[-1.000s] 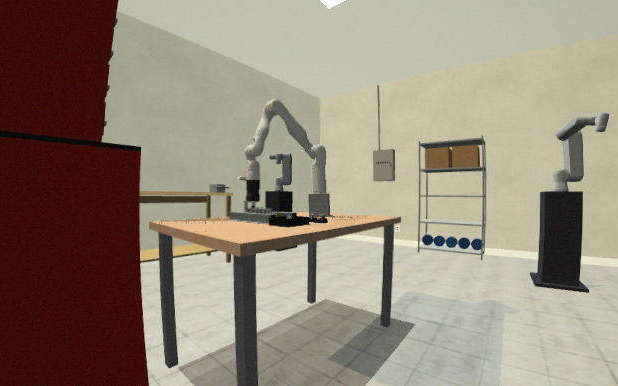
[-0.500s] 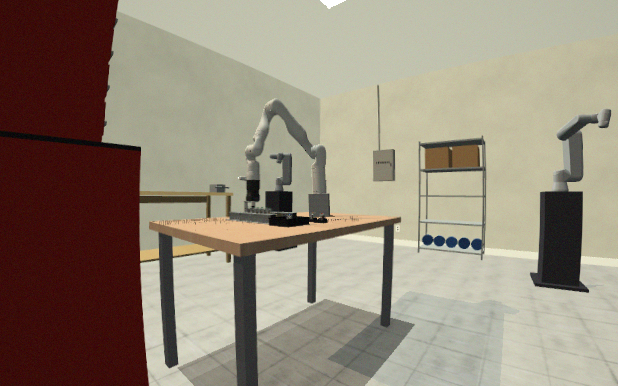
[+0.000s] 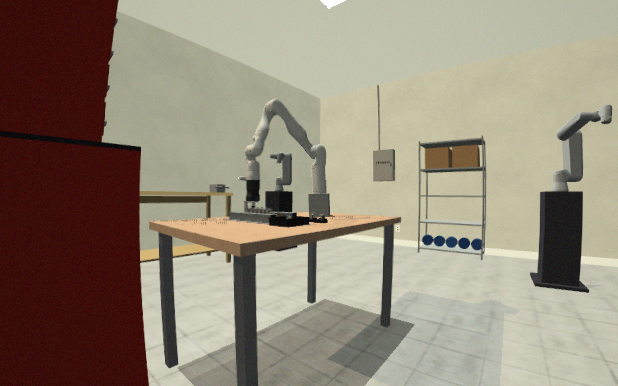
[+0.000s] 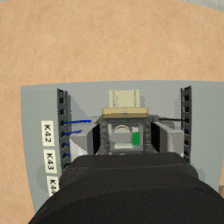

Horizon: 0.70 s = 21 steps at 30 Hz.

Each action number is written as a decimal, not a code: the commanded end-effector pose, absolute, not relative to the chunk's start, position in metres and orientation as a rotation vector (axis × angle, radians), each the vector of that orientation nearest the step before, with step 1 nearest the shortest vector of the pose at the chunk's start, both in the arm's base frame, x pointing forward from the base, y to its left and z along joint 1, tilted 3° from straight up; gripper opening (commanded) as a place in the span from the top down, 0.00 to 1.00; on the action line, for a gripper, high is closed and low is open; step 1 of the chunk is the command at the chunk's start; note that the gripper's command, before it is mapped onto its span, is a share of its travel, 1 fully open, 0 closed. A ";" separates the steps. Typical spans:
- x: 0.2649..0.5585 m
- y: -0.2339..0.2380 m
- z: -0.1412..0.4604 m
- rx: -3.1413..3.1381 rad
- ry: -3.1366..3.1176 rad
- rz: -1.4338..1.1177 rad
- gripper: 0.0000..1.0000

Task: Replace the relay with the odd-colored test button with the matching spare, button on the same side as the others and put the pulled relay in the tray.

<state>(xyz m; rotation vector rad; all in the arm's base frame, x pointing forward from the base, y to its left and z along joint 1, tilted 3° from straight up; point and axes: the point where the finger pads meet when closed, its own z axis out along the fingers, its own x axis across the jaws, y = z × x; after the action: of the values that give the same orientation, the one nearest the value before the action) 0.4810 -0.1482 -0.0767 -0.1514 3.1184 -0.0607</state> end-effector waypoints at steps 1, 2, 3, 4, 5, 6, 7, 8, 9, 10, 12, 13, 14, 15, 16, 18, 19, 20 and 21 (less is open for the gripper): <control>0.482 -0.148 -0.076 -0.151 3.116 -0.061 0.00; 0.482 -0.148 -0.076 -0.151 3.116 -0.061 0.00; 0.482 -0.148 -0.076 -0.151 3.116 -0.061 0.00; 0.482 -0.148 -0.076 -0.151 3.116 -0.061 0.00; 0.482 -0.148 -0.076 -0.151 3.116 -0.061 0.00; 0.482 -0.148 -0.076 -0.150 3.116 -0.062 0.00; 0.482 -0.148 -0.075 -0.149 3.116 -0.062 0.00; 0.482 -0.148 -0.075 -0.147 3.116 -0.062 0.00; 0.482 -0.148 -0.075 -0.146 3.116 -0.062 0.00; 0.482 -0.148 -0.074 -0.144 3.116 -0.062 0.00; 0.482 -0.148 -0.074 -0.142 3.116 -0.062 0.00; 0.482 -0.148 -0.074 -0.140 3.116 -0.062 0.00; 0.482 -0.148 -0.073 -0.139 3.116 -0.062 0.00; 0.482 -0.148 -0.073 -0.137 3.116 -0.063 0.00; 0.482 -0.148 -0.073 -0.136 3.116 -0.063 0.00; 0.482 -0.148 -0.072 -0.133 3.116 -0.063 0.00; 0.482 -0.148 -0.072 -0.132 3.116 -0.063 0.00; 0.482 -0.148 -0.072 -0.130 3.116 -0.063 0.00; 0.482 -0.148 -0.072 -0.130 3.116 -0.063 0.00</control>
<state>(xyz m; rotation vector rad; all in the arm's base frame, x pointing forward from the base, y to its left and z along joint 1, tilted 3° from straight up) 0.4829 -0.1481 -0.0741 -0.1516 3.1132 -0.0622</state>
